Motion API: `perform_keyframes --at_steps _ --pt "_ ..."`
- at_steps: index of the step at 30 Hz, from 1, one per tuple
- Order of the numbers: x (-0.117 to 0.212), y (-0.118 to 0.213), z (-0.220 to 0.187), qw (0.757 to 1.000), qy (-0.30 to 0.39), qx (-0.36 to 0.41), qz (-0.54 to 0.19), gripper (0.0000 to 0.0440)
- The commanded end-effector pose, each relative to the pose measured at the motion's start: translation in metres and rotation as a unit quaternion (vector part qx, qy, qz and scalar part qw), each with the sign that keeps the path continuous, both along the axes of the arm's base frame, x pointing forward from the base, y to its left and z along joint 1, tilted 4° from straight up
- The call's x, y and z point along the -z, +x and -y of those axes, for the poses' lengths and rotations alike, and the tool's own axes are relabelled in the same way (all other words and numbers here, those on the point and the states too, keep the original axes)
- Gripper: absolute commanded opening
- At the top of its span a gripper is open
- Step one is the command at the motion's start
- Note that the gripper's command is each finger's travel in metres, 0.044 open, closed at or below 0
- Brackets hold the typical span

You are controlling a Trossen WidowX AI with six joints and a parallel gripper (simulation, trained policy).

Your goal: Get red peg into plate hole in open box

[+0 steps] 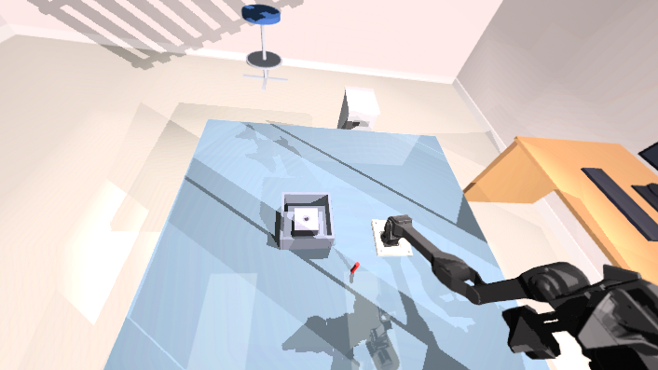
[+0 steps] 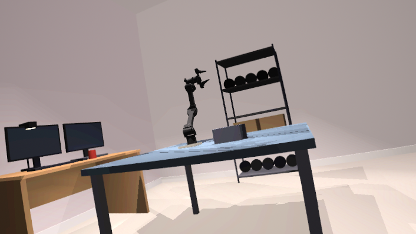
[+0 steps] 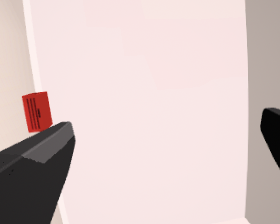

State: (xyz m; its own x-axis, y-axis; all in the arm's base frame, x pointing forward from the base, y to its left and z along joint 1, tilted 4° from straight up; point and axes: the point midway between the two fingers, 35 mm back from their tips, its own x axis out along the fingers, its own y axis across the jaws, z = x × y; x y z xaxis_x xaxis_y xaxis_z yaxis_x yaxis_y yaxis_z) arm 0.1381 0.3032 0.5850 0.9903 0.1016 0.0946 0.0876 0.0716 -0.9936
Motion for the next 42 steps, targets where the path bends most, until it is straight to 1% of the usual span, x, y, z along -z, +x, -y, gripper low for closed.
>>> perform_keyframes --at_steps 1,2,7,11,16,21,26,31,37,42 --pt "-0.006 -0.001 0.005 1.000 0.006 -0.006 0.008 0.0422" --pt "-0.012 -0.003 0.012 1.000 0.017 -0.012 0.015 0.0439" --pt "-0.039 -0.012 0.046 0.994 0.092 -0.040 0.045 0.0440" --pt "-0.055 -0.017 0.074 0.984 0.156 -0.059 0.063 0.0439" --pt "-0.072 -0.022 0.111 0.965 0.235 -0.077 0.085 0.0440" --pt "-0.085 -0.025 0.152 0.939 0.314 -0.091 0.107 0.0440" --pt "-0.093 -0.025 0.196 0.906 0.391 -0.100 0.127 0.0440" --pt "-0.095 -0.021 0.241 0.867 0.466 -0.100 0.143 0.0440" --pt "-0.088 -0.012 0.295 0.813 0.553 -0.092 0.157 0.0440" --pt "-0.074 -0.002 0.340 0.763 0.621 -0.072 0.167 0.0440"
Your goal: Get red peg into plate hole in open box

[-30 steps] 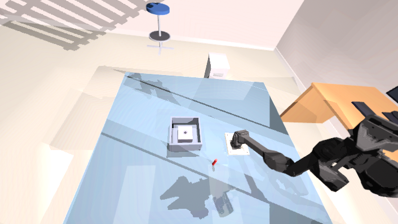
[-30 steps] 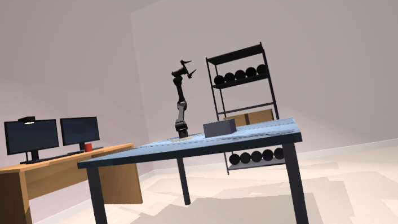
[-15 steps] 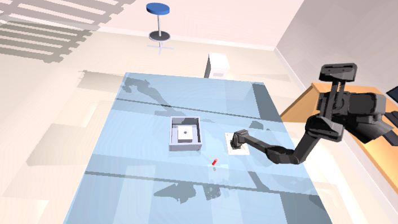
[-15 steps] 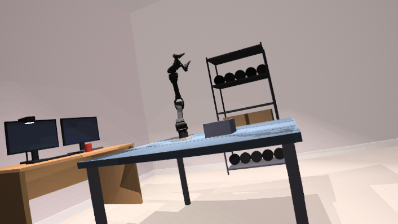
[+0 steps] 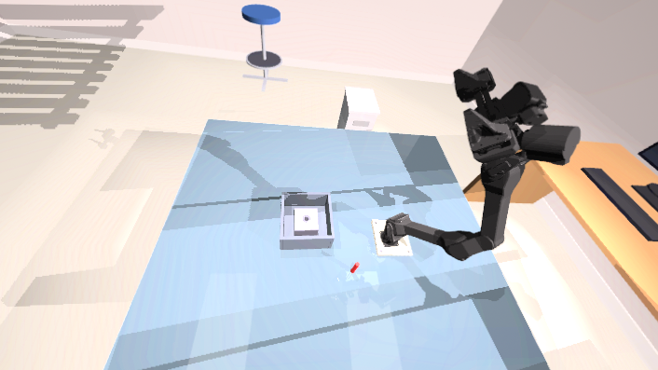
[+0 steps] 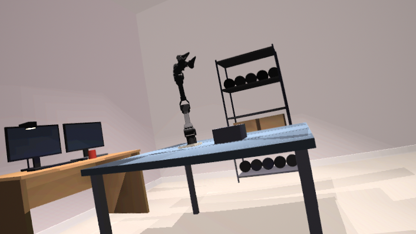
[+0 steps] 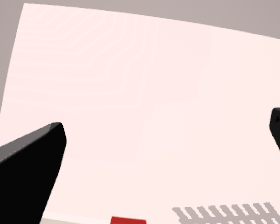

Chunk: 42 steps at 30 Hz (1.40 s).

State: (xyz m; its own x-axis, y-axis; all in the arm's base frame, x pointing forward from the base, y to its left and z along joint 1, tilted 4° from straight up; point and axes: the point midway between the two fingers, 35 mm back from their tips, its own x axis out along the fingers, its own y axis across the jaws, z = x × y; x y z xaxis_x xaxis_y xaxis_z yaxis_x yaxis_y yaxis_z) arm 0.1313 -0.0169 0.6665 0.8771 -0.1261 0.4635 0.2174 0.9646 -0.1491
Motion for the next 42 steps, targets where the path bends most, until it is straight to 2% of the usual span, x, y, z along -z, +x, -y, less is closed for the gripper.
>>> perform_keyframes --at_steps 1,10,19,31,42 --pt "0.011 0.007 0.029 0.998 0.055 0.004 -0.002 0.0440" --pt "0.053 0.035 0.097 0.978 0.208 0.009 -0.021 0.0440" --pt "0.116 0.070 0.147 0.935 0.349 0.022 -0.067 0.0440" --pt "0.221 0.120 0.168 0.847 0.500 0.053 -0.173 0.0440" --pt "0.321 0.154 0.136 0.749 0.579 0.091 -0.309 0.0440"
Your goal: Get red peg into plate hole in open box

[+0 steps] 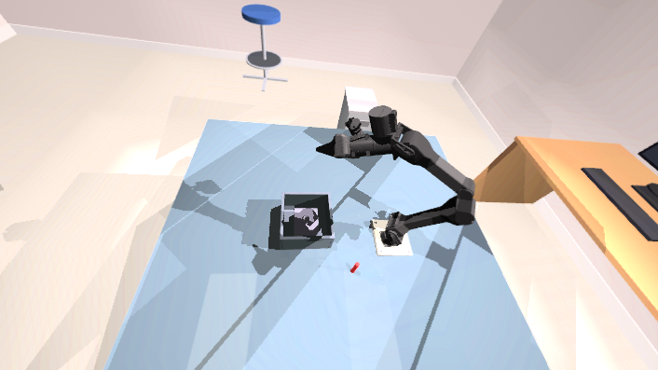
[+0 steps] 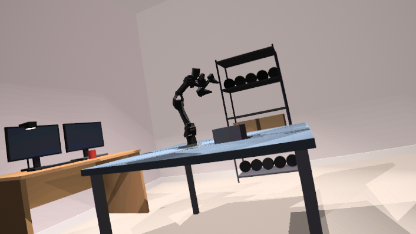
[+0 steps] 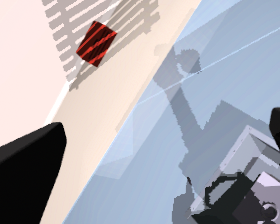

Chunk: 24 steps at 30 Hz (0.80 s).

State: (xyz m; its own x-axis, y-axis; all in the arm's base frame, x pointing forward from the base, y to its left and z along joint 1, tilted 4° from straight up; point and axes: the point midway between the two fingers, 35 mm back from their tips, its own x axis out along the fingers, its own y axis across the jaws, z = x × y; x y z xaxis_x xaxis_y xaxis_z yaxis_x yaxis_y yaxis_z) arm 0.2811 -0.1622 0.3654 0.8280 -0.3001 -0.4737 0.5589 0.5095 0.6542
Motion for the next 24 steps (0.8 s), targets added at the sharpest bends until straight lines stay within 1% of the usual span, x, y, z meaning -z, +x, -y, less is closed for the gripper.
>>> perform_keyframes --at_steps 1,6,12,17,24 --pt "0.029 0.006 -0.014 0.998 0.029 -0.006 -0.047 0.0440" --pt "0.070 0.012 -0.044 0.990 0.063 -0.023 -0.124 0.0440" --pt "0.112 0.008 -0.085 0.971 0.088 -0.046 -0.217 0.0440" --pt "0.139 -0.002 -0.118 0.951 0.096 -0.062 -0.287 0.0440" --pt "0.168 -0.022 -0.159 0.920 0.095 -0.077 -0.373 0.0440"
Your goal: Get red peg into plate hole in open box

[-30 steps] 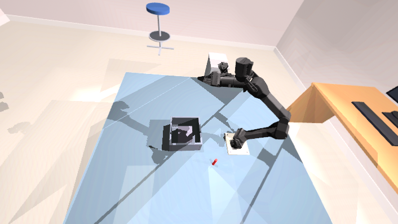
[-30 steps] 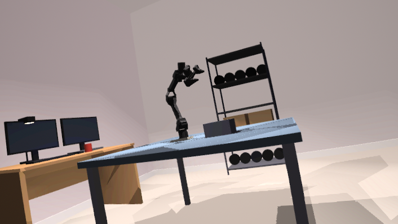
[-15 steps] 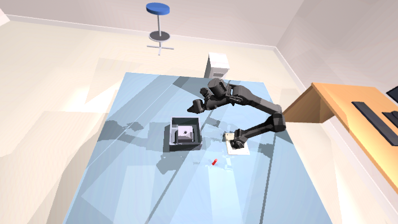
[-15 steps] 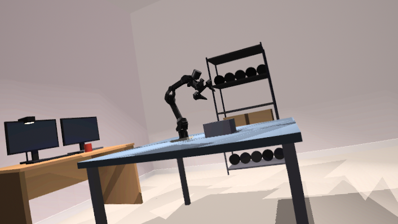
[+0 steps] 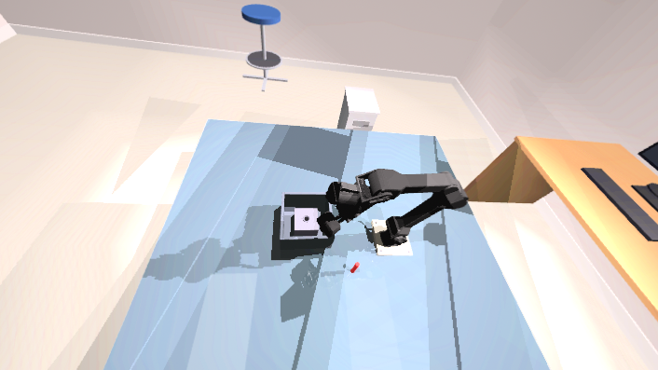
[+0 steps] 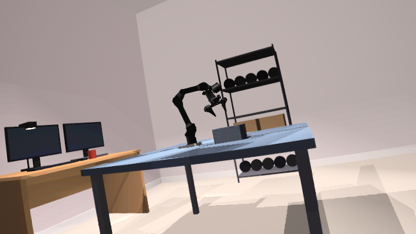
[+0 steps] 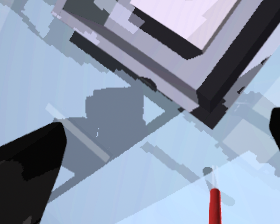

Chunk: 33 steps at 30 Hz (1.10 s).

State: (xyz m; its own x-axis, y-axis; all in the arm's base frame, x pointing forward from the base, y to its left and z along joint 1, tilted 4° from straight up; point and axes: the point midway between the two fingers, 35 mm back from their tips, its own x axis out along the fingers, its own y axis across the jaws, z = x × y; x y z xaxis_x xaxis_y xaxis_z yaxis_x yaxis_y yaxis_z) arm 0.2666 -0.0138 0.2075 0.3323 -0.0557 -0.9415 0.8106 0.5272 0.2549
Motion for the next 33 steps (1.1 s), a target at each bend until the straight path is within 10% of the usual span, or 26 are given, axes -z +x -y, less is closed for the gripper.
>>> perform_keyframes --at_steps 1,33 --pt "0.014 -0.011 -0.016 0.999 -0.004 -0.007 -0.040 0.0440" --pt "0.146 -0.078 -0.118 0.981 -0.063 -0.069 -0.170 0.0432"
